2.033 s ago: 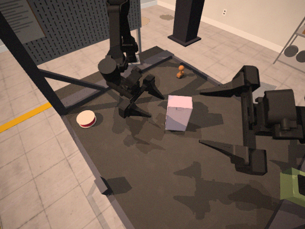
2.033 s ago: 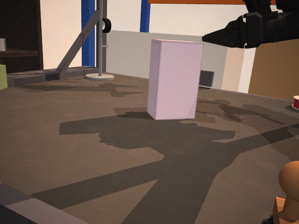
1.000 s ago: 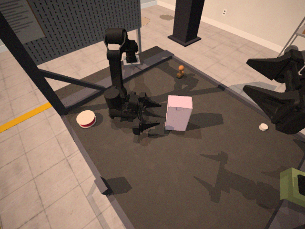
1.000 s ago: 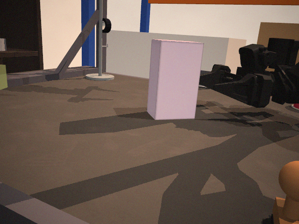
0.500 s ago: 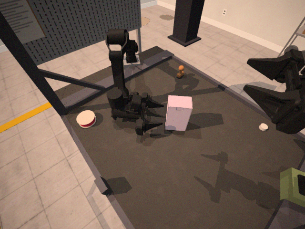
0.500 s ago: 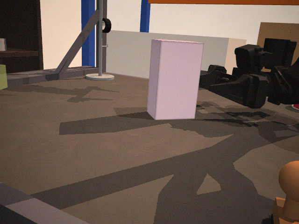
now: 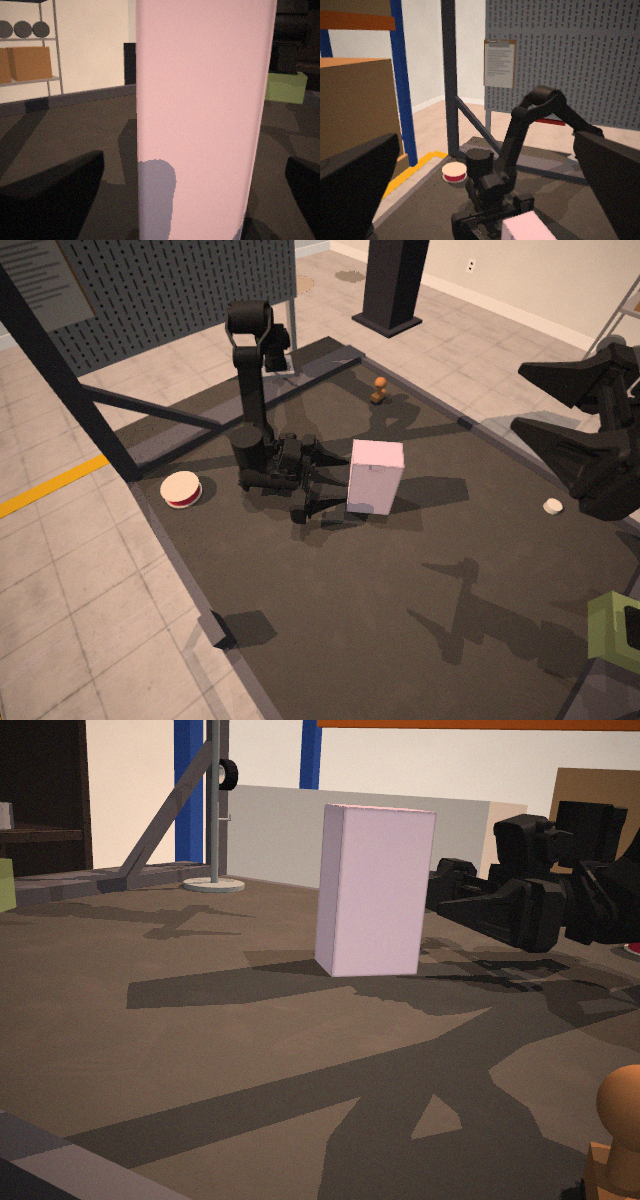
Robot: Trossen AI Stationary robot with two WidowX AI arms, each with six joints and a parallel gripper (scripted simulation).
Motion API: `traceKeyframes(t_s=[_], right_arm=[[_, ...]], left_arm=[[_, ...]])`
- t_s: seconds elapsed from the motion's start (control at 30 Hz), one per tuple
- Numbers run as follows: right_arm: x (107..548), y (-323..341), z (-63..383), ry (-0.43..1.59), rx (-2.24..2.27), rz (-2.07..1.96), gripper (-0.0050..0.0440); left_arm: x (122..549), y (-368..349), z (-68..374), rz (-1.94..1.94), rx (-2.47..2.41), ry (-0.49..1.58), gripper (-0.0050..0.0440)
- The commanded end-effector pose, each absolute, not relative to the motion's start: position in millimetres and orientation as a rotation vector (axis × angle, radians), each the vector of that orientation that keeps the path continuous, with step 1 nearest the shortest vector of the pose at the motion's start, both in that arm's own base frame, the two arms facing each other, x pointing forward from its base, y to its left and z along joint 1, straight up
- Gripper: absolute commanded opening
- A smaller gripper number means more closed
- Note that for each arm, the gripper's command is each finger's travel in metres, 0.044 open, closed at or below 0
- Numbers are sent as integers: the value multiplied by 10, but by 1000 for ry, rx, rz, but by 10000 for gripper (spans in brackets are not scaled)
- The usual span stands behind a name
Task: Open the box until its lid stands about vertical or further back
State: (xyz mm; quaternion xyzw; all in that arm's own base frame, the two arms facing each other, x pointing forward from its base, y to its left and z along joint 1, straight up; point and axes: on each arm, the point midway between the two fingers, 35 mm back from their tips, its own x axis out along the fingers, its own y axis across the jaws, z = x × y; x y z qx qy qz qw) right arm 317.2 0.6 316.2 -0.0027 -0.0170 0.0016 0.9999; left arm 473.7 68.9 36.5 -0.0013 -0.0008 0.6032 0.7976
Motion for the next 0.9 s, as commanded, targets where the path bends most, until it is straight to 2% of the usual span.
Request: traceKeyframes(t_s=[0.0,0.87], right_arm=[[3157,0,3229,-50,0,0,440],[3157,0,3229,-50,0,0,440]], left_arm=[[4780,698,492,1292,-27,-25,440],[4837,894,497,1292,-26,-27,440]])
